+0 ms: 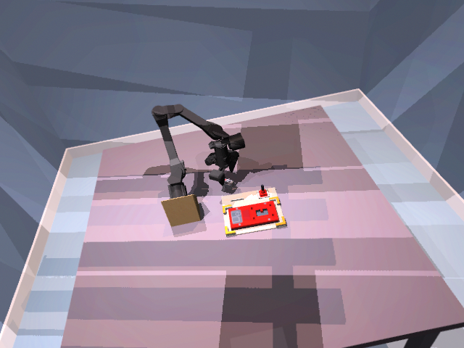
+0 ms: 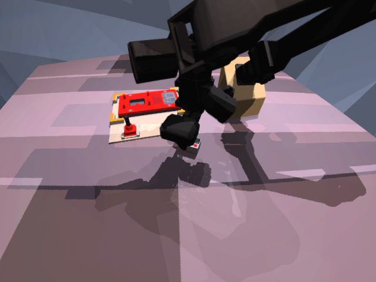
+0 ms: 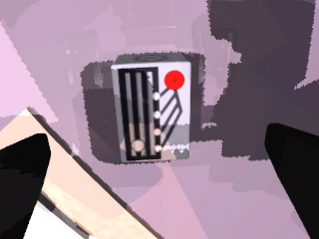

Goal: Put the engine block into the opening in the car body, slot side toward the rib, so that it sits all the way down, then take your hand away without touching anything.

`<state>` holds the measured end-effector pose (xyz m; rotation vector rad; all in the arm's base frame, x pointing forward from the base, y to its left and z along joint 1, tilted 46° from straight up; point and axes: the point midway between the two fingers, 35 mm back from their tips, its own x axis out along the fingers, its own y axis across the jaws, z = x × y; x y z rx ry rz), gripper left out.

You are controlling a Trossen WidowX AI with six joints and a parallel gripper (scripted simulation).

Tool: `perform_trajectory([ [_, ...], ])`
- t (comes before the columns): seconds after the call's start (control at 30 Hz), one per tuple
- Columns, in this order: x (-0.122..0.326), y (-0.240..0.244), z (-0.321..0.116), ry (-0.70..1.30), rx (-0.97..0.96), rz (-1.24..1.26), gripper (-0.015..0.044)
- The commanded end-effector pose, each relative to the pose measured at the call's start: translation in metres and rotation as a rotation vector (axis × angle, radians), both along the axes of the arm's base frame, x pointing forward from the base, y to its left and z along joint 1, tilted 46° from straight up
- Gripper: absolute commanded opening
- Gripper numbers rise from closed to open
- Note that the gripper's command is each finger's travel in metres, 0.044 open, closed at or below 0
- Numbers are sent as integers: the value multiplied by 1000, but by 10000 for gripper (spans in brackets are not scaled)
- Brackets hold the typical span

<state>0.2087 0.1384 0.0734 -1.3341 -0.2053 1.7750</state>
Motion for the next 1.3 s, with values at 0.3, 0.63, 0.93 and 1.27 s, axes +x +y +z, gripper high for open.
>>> perform_trajectory([
  [0.3, -2, 14, -15, 8, 1, -1, 440],
  [0.63, -3, 22, -23, 8, 3, -1, 414],
  [0.93, -3, 22, -23, 8, 3, -1, 177],
  [1.27, -3, 22, -22, 8, 3, -1, 52],
])
